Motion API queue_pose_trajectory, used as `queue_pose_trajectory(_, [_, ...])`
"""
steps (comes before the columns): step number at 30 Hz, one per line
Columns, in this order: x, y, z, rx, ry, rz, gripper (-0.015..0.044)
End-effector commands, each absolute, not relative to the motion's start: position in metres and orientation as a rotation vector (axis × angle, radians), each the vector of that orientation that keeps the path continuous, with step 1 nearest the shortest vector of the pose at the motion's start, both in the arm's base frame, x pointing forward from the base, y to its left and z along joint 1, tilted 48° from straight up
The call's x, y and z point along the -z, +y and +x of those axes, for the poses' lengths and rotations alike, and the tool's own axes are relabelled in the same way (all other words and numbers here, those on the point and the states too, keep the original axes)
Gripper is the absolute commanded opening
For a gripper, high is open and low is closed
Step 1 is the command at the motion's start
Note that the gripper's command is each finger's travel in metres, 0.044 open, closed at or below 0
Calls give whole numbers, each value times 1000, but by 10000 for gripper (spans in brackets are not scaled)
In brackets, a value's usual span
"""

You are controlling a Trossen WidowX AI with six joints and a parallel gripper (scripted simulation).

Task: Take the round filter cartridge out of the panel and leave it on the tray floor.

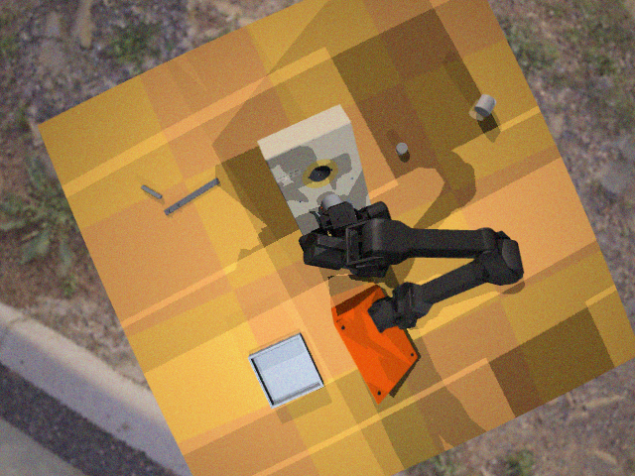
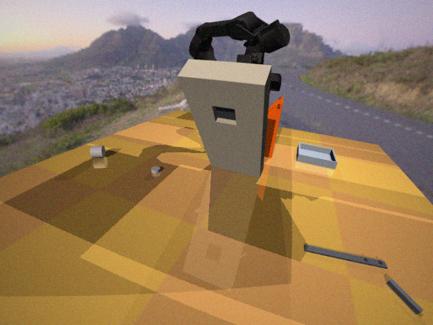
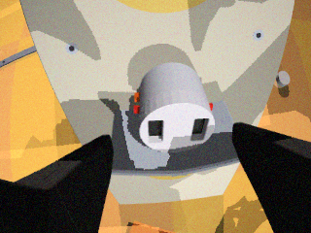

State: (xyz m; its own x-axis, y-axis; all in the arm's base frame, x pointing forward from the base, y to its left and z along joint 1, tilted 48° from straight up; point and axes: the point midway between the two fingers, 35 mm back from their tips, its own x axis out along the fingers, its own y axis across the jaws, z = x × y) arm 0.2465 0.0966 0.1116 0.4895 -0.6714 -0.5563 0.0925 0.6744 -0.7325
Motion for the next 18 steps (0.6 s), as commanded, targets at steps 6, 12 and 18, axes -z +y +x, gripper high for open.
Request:
queue_pose_trajectory(6, [-104, 86, 254, 511, 955, -698, 305])
queue_pose_trajectory(12, [-99, 79, 258, 512, 954, -698, 305])
queue_pose_trajectory(18, [-94, 72, 263, 515, 952, -699, 305])
